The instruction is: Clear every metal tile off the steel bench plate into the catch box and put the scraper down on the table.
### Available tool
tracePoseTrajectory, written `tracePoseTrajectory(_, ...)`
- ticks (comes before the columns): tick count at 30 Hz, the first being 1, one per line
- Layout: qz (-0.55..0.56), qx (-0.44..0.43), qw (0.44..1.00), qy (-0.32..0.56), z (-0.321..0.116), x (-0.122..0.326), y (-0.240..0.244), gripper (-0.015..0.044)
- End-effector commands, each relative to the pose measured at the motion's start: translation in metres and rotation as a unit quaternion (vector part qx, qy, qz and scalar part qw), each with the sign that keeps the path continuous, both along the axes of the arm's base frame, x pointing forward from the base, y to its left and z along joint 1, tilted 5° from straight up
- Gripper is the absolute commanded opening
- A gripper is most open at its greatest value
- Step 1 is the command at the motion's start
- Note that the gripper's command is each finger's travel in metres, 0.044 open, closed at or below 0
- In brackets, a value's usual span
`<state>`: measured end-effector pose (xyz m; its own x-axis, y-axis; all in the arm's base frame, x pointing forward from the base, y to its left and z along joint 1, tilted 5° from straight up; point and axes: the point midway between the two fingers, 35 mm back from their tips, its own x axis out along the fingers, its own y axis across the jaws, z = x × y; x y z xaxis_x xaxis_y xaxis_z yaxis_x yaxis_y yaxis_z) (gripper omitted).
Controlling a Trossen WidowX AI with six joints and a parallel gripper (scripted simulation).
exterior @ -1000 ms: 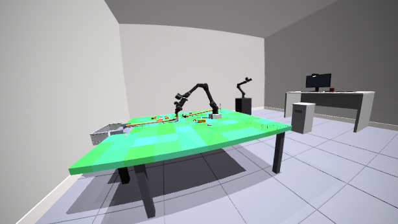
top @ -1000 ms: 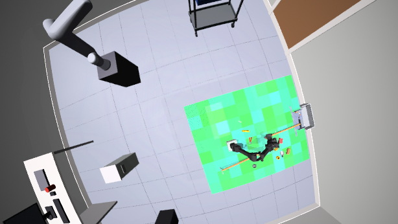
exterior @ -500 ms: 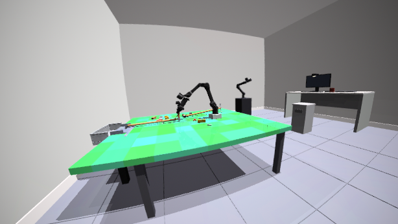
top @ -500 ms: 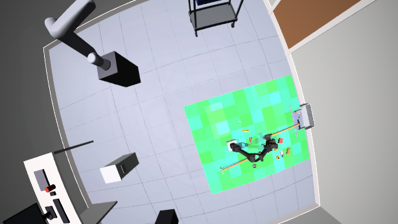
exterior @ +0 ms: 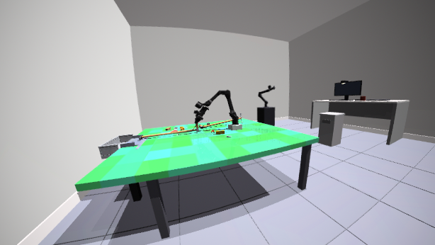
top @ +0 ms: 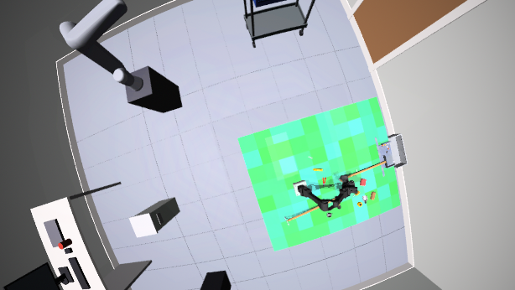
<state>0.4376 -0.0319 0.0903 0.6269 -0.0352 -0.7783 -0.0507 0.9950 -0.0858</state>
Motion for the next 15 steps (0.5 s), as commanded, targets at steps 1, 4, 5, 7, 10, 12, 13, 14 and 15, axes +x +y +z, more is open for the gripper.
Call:
tracePoseTrajectory(1, 0.002, 0.0, 1.0, -0.009, 0.005, -0.005, 0.0, 0.0)
tracePoseTrajectory(4, 0.002, 0.0, 1.0, -0.009, 0.005, -0.009, 0.0, 0.0)
tracePoseTrajectory(5, 0.002, 0.0, 1.0, -0.009, 0.005, -0.01, 0.0, 0.0)
tracePoseTrajectory(7, 0.002, 0.0, 1.0, -0.009, 0.004, -0.013, 0.0, 0.0)
tracePoseTrajectory(10, 0.002, 0.0, 1.0, -0.009, 0.004, -0.017, 0.0, 0.0)
tracePoseTrajectory(12, 0.002, 0.0, 1.0, -0.009, 0.004, -0.019, 0.0, 0.0)
tracePoseTrajectory(13, 0.002, 0.0, 1.0, -0.009, 0.003, -0.021, 0.0, 0.0)
tracePoseTrajectory(14, 0.002, 0.0, 1.0, -0.009, 0.003, -0.022, 0.0, 0.0)
tracePoseTrajectory(15, 0.002, 0.0, 1.0, -0.009, 0.003, -0.023, 0.0, 0.0)
